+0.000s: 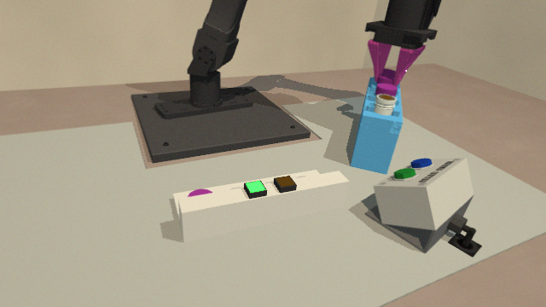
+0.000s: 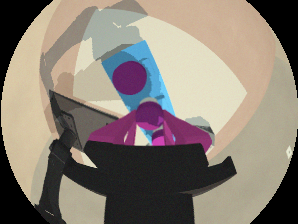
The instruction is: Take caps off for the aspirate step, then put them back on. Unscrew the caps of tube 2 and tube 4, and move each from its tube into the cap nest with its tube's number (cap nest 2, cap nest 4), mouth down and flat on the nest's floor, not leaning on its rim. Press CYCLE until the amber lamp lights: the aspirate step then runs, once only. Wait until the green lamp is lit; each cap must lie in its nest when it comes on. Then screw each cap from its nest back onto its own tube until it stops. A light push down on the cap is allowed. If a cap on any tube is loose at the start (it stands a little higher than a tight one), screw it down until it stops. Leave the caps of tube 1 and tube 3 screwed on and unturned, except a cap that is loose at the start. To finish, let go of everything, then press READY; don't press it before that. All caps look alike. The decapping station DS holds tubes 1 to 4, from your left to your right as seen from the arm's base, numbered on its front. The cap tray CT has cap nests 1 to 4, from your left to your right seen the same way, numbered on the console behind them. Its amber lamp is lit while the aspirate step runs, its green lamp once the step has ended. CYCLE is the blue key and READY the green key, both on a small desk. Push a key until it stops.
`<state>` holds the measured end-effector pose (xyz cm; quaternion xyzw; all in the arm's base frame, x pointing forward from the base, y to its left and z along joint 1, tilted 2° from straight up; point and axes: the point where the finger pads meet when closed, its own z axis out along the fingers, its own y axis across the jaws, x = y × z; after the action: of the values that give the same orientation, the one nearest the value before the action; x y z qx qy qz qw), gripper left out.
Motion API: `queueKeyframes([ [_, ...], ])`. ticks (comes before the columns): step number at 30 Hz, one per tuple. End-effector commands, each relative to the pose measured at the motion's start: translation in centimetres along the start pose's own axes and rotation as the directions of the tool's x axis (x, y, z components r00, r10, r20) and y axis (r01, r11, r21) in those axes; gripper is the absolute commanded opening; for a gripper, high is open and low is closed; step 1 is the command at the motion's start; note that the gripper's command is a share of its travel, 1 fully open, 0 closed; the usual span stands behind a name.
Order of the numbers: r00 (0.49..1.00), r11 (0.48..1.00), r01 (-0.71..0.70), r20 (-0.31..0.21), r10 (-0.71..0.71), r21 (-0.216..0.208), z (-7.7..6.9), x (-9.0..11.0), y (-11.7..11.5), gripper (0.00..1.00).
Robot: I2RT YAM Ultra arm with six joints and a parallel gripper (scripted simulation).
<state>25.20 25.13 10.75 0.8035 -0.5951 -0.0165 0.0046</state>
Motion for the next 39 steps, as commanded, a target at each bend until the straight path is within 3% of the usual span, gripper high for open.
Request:
queueKeyframes([
  [1, 0.967, 0.967, -0.253, 0.008, 0.253, 0.008, -0.32, -0.03, -0.09, 0.00],
  [4, 0.919, 0.919, -0.395, 0.009, 0.395, 0.007, -0.32, -0.03, -0.09, 0.00],
  [6, 0.919, 0.919, -0.395, 0.009, 0.395, 0.007, -0.32, -0.03, -0.09, 0.00],
  [9, 0.850, 0.850, -0.528, 0.010, 0.527, 0.006, -0.31, -0.03, -0.09, 0.00],
  [15, 0.656, 0.656, -0.755, 0.011, 0.755, 0.003, -0.29, -0.03, -0.09, 0.00],
  [21, 0.403, 0.403, -0.915, 0.011, 0.915, -0.001, -0.27, -0.02, -0.09, 0.00],
  [23, 0.403, 0.403, -0.915, 0.011, 0.915, -0.001, -0.27, -0.02, -0.09, 0.00],
  [31, 0.015, 0.015, -1.000, 0.010, 1.000, -0.005, -0.25, -0.02, -0.09, 0.00],
  [38, -0.329, -0.329, -0.944, 0.008, 0.944, -0.008, -0.22, -0.02, -0.09, 0.00],
  [39, -0.329, -0.329, -0.944, 0.008, 0.944, -0.008, -0.22, -0.02, -0.09, 0.00],
])
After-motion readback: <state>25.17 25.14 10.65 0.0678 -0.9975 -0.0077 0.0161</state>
